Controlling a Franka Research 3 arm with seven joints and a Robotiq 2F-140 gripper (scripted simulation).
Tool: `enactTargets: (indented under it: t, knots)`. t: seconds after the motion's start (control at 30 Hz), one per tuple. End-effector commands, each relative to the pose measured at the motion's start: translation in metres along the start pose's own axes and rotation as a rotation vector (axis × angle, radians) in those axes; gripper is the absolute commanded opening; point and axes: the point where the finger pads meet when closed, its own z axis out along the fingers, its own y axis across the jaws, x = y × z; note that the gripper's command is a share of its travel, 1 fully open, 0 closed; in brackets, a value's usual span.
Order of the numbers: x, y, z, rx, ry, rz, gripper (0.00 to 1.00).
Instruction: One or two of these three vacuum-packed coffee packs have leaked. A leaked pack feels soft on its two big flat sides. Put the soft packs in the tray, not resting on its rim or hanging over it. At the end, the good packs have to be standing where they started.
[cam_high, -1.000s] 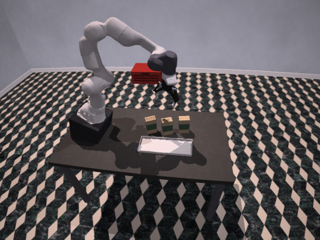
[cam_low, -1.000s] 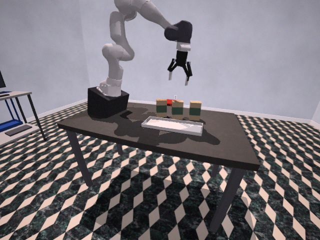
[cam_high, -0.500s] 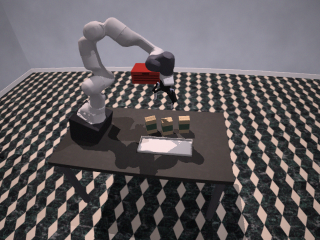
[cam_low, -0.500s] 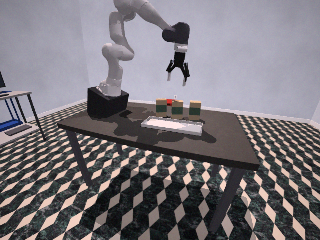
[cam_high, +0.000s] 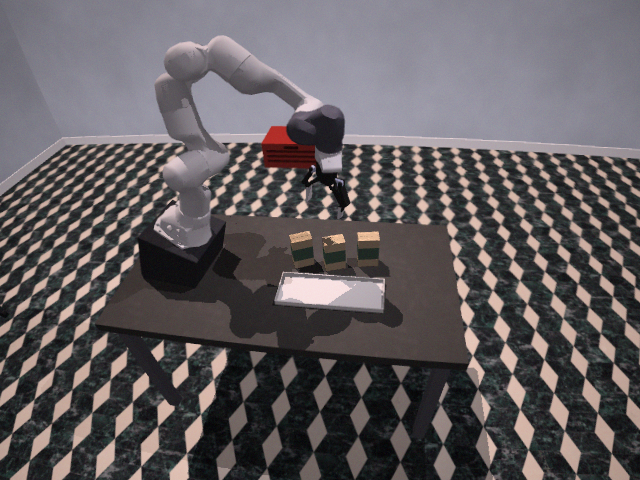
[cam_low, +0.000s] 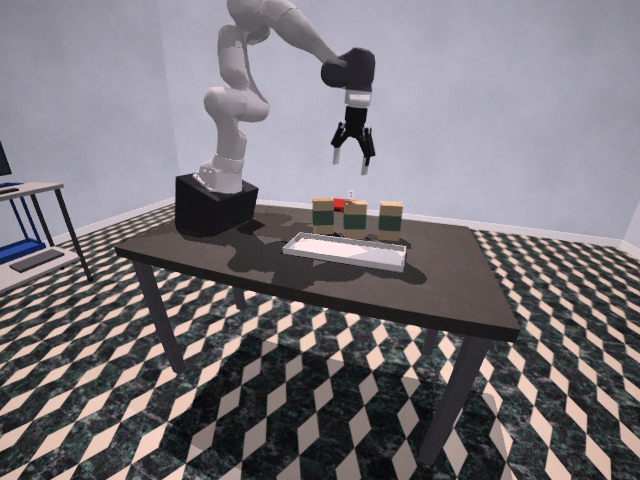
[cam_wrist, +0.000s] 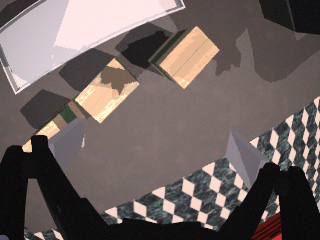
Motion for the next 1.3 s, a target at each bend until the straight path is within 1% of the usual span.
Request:
enactTargets:
  t: [0.0,0.23,0.27,0.8,0.83,1.27]
  knots:
    - [-0.001,-0.002,-0.001,0.008,-0.005,0.03,1.0]
    - [-0.001,-0.002,-0.001,0.008,-0.005,0.03,1.0]
    - [0.004,0.007,0.008,0.023,-0.004,0.1,1.0]
    - [0.004,0.007,0.008,0.023,-0.004,0.1,1.0]
    - [0.011,0.014,0.017,0.037,-0.004,0.166,1.0]
    - [0.011,0.014,0.017,0.037,-0.004,0.166,1.0]
